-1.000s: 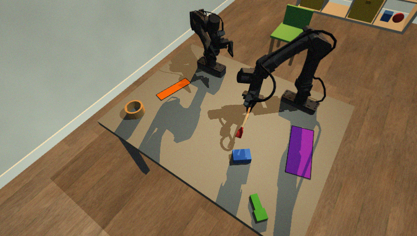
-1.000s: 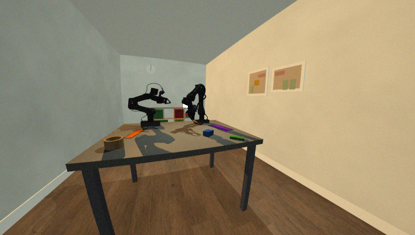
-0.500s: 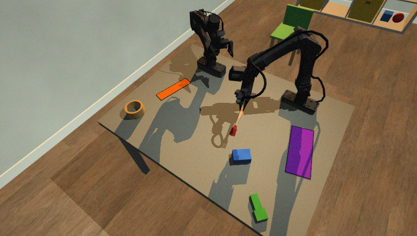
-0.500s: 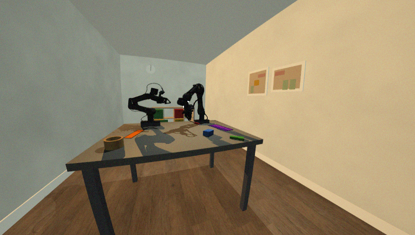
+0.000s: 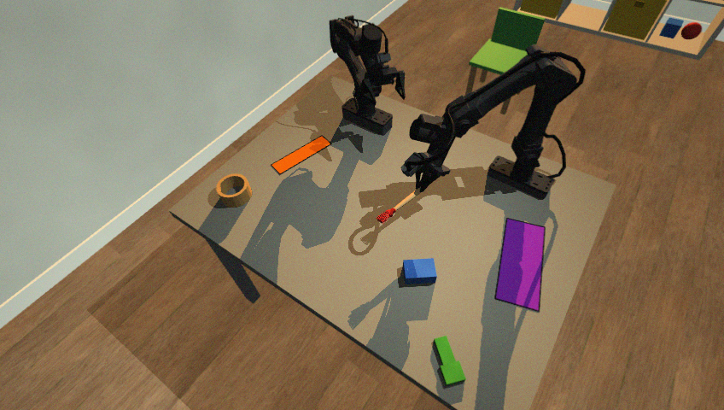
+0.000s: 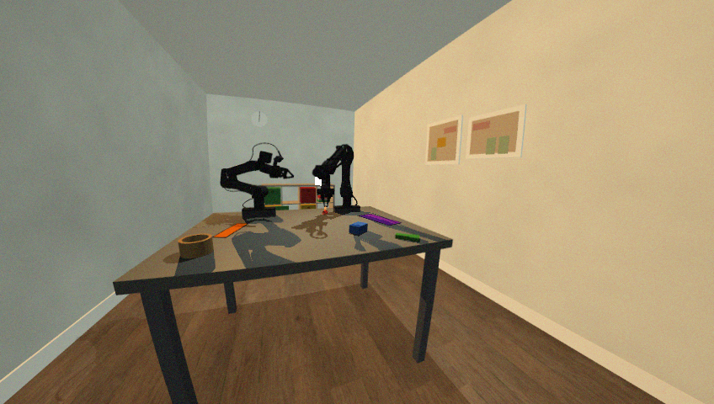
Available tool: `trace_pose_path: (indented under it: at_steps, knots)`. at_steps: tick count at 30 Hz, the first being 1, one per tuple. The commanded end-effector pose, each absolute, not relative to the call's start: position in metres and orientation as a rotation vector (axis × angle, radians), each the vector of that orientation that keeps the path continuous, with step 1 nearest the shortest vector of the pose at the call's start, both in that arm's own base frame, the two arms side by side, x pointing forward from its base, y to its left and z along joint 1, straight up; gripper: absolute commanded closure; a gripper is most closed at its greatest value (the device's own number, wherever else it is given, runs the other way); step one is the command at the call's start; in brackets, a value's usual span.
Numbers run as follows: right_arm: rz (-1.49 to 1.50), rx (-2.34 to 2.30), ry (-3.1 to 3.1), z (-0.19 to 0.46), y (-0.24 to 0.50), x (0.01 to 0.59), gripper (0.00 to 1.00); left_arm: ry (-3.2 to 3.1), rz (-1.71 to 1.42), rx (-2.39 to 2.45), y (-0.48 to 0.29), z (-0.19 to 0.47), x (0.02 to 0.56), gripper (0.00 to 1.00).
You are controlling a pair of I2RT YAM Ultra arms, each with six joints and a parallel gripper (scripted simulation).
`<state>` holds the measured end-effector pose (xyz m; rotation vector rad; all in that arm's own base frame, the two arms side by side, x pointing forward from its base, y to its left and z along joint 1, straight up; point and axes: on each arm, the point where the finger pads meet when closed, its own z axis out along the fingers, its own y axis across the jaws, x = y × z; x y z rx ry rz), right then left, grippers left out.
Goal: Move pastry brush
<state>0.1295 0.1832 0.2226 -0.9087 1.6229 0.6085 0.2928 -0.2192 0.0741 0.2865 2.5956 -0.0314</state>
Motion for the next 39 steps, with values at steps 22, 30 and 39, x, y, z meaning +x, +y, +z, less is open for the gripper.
trace_pose_path:
  at_steps: [22,30,39]
  knots:
    - [0.613,-0.891,1.595,0.231,0.181,0.13,0.0,2.225,-0.405,1.463,-0.219,0.081,0.289,0.93]
    - [0.613,-0.891,1.595,0.231,0.181,0.13,0.0,2.089,-0.473,1.699,-0.216,0.08,0.287,0.93]
    - [0.613,-0.891,1.595,0.231,0.181,0.13,0.0,1.977,-0.516,1.846,-0.214,0.082,0.299,0.93]
